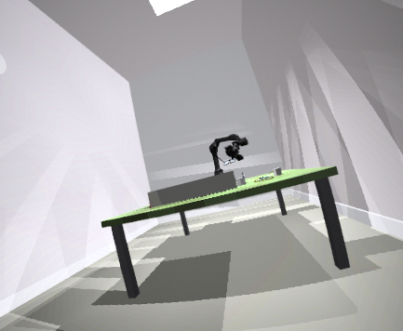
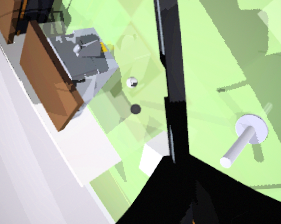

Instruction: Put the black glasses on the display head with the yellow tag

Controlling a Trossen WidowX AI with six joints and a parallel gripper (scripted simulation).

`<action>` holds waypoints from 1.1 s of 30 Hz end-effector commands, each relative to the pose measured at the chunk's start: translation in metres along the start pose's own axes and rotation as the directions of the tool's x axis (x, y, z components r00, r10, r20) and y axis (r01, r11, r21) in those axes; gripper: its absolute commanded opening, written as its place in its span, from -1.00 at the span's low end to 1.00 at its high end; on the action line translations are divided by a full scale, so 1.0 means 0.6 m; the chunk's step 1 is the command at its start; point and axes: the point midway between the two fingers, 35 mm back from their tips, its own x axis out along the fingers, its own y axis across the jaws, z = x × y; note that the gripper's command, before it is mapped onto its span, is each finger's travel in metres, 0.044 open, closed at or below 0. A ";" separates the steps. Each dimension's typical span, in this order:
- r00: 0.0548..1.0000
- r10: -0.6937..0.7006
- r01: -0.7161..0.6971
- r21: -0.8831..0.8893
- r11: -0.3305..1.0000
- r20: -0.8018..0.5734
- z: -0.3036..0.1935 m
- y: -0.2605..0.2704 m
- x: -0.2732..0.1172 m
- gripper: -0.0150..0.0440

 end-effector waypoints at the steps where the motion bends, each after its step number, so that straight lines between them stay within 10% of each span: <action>1: 0.998 0.033 -0.038 -0.115 0.993 -0.049 -0.007 -0.009 -0.023 -0.49; 33: 1.000 0.007 -0.006 0.037 0.999 -0.024 -0.002 -0.008 -0.011 -0.49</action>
